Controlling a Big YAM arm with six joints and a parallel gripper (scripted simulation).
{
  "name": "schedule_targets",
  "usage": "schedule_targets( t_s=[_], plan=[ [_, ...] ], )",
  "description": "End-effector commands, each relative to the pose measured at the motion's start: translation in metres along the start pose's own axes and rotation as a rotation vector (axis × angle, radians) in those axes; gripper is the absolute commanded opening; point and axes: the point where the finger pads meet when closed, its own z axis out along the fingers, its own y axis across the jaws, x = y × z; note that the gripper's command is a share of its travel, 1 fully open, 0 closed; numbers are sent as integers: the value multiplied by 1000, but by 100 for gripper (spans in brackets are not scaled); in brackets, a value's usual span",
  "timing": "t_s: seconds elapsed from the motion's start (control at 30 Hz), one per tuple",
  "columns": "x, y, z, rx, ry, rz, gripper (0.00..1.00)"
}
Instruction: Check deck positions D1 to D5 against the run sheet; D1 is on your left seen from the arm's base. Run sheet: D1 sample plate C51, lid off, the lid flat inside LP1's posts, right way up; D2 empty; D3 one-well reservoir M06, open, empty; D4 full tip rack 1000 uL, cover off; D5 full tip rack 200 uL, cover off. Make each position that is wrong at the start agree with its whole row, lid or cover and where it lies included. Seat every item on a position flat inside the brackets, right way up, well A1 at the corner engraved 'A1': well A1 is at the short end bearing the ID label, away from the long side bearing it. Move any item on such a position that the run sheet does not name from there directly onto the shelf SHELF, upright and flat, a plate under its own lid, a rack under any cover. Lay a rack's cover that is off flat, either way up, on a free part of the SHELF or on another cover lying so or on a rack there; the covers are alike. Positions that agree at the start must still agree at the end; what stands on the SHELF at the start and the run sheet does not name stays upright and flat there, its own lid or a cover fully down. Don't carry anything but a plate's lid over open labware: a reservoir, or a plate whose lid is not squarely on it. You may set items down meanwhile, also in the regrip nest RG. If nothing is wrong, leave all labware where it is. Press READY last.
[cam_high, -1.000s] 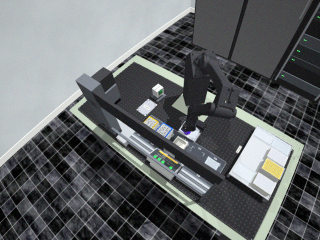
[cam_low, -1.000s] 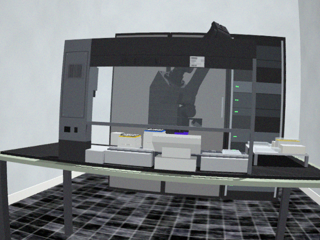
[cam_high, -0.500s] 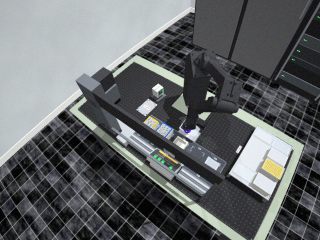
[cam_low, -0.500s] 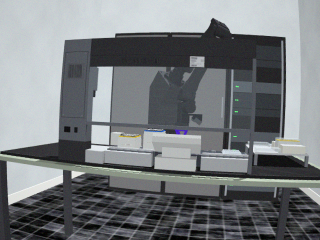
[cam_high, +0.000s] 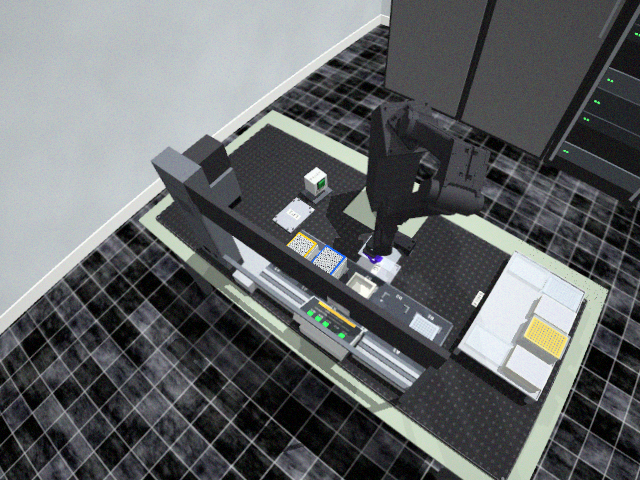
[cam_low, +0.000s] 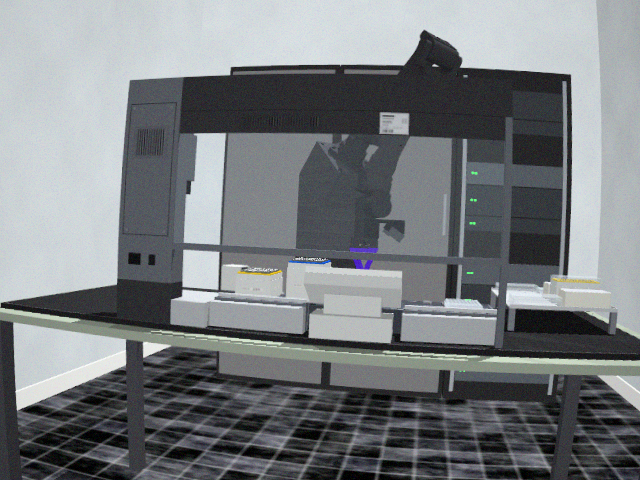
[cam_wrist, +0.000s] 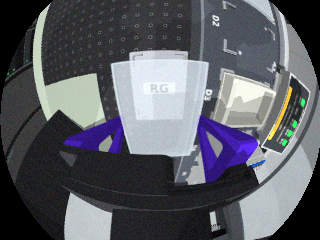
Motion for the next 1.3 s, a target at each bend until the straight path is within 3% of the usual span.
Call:
schedule_targets(
  t_s=[0.0,1.27],
  plan=[
    [8,11,-16,-17,12,1,0],
    [6,9,-67,-11,9,0,0]
  ],
)
